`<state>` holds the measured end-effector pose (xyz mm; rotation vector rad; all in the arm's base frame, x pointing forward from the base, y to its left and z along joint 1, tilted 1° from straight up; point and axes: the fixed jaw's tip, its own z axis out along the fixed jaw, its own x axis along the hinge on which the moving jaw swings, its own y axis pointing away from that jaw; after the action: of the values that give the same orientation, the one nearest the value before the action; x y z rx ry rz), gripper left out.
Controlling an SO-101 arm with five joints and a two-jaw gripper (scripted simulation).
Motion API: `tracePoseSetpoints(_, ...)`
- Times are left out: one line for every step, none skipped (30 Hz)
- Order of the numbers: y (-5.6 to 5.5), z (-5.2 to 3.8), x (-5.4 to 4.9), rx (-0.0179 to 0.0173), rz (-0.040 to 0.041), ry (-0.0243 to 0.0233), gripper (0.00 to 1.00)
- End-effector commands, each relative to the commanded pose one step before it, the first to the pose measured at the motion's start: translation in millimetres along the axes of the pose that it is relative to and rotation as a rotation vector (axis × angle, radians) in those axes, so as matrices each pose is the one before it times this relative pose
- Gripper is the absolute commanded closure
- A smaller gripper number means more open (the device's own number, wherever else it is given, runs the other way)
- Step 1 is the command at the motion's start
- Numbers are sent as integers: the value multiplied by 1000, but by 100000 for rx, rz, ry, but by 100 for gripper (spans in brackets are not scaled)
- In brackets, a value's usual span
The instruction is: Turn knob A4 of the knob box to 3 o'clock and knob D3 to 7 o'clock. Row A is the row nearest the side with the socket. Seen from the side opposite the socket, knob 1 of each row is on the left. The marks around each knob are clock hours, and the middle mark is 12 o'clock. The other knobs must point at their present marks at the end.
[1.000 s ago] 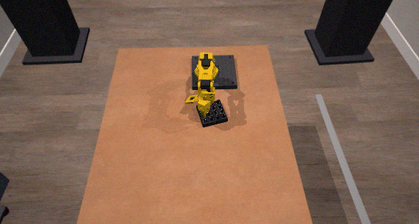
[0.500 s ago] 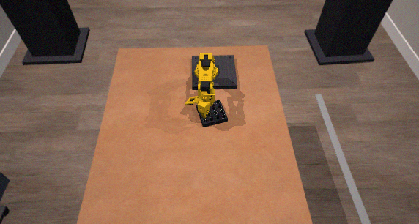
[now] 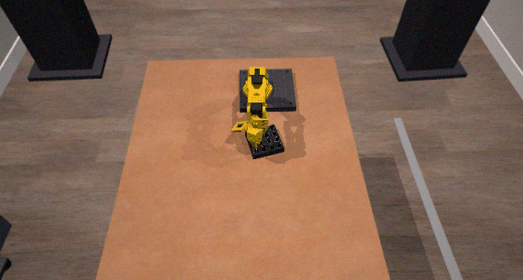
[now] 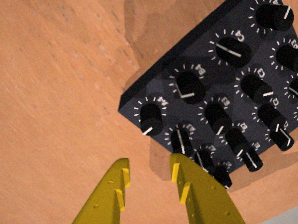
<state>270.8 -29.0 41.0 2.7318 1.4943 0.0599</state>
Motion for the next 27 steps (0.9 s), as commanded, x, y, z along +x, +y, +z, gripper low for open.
tracePoseSetpoints(-2432, 8025, -3573, 2966, -86, -1430, 90)
tracePoseSetpoints(0, 0, 0, 0, 0, 0, 90)
tracePoseSetpoints(0, 0, 0, 0, 0, 0, 90)
tracePoseSetpoints(0, 0, 0, 0, 0, 0, 90)
tracePoseSetpoints(0, 0, 0, 0, 0, 0, 90)
tracePoseSetpoints(0, 0, 0, 0, 0, 0, 90)
tracePoseSetpoints(0, 0, 0, 0, 0, 0, 90)
tracePoseSetpoints(0, 0, 0, 0, 0, 0, 90)
tracePoseSetpoints(0, 0, 0, 0, 0, 0, 90)
tracePoseSetpoints(0, 0, 0, 0, 0, 0, 90)
tracePoseSetpoints(0, 0, 0, 0, 0, 0, 90)
tracePoseSetpoints(0, 0, 0, 0, 0, 0, 90)
tracePoseSetpoints(0, 0, 0, 0, 0, 0, 90)
tracePoseSetpoints(0, 22, -9, -1, 0, 2, 90)
tracePoseSetpoints(-26, 134, -52, 0, 0, 0, 90)
tracePoseSetpoints(-62, 310, -120, 0, 0, 0, 90)
tracePoseSetpoints(-109, 518, -207, 0, 0, -3, 90)
tracePoseSetpoints(-150, 713, -287, -3, 0, 0, 90)
tracePoseSetpoints(-205, 866, -357, 0, 0, 0, 90)
tracePoseSetpoints(-243, 976, -403, 0, 0, -3, 90)
tracePoseSetpoints(-272, 1014, -432, 0, 0, 0, 90)
tracePoseSetpoints(-285, 984, -426, 0, 0, 0, 90)
tracePoseSetpoints(-265, 875, -386, -3, 0, -3, 90)
tracePoseSetpoints(-234, 722, -317, 0, 0, 0, 90)
tracePoseSetpoints(-175, 521, -237, 0, 0, 0, 90)
tracePoseSetpoints(-109, 319, -144, 0, 0, 0, 90)
tracePoseSetpoints(-44, 135, -64, 0, 0, 0, 90)
